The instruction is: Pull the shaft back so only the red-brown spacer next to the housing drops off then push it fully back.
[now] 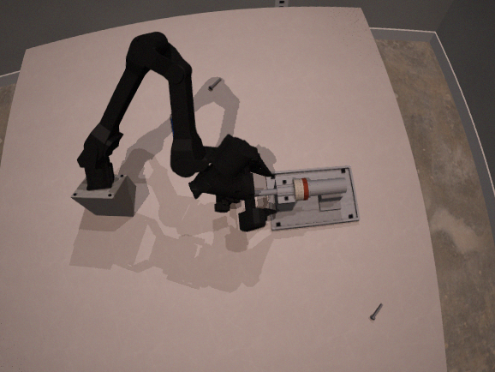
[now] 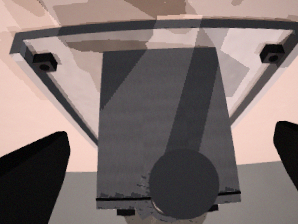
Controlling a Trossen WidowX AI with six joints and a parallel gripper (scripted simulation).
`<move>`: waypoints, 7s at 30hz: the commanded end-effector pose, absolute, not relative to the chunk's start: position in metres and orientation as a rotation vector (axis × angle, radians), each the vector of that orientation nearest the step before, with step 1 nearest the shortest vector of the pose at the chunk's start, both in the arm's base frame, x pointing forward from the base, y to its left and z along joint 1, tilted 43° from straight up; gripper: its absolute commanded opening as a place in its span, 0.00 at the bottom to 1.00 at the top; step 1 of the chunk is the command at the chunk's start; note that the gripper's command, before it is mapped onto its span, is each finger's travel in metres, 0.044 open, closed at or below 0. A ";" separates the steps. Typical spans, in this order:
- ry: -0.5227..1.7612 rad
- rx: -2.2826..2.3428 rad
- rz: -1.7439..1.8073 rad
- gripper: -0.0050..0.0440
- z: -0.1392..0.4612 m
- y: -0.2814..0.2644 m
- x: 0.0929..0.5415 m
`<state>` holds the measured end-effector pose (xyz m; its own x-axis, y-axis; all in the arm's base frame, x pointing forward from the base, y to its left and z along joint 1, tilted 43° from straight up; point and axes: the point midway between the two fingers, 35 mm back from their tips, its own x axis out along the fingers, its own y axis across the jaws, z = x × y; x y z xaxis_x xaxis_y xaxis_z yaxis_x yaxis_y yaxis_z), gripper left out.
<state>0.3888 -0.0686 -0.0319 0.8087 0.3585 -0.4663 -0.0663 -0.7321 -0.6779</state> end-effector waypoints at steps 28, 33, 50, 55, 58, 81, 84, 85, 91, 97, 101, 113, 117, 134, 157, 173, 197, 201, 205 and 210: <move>-0.210 -2.276 0.768 0.95 -0.034 -0.070 0.389; -0.210 -2.276 0.768 0.71 -0.034 -0.070 0.389; -0.210 -2.276 0.768 0.25 -0.034 -0.070 0.389; -0.210 -2.276 0.768 0.19 -0.034 -0.070 0.389; -0.210 -2.276 0.768 0.16 -0.034 -0.070 0.389; -0.206 -2.274 0.771 0.10 -0.035 -0.068 0.377; -0.206 -2.274 0.771 0.10 -0.035 -0.068 0.375; -0.206 -2.274 0.771 0.10 -0.035 -0.068 0.374; -0.206 -2.274 0.771 0.10 -0.035 -0.067 0.372; -0.206 -2.274 0.771 0.10 -0.035 -0.067 0.371; -0.206 -2.274 0.771 0.10 -0.035 -0.067 0.371; -0.206 -2.274 0.771 0.10 -0.035 -0.067 0.370; -0.206 -2.274 0.771 0.10 -0.035 -0.067 0.369; -0.206 -2.274 0.771 0.10 -0.035 -0.067 0.368; -0.206 -2.274 0.771 0.10 -0.035 -0.066 0.366; -0.206 -2.274 0.771 0.10 -0.035 -0.066 0.364; -0.206 -2.274 0.771 0.10 -0.035 -0.066 0.362; -0.206 -2.274 0.771 0.10 -0.036 -0.066 0.362; -0.206 -2.274 0.771 0.10 -0.036 -0.066 0.362; -0.206 -2.274 0.771 0.10 -0.036 -0.066 0.361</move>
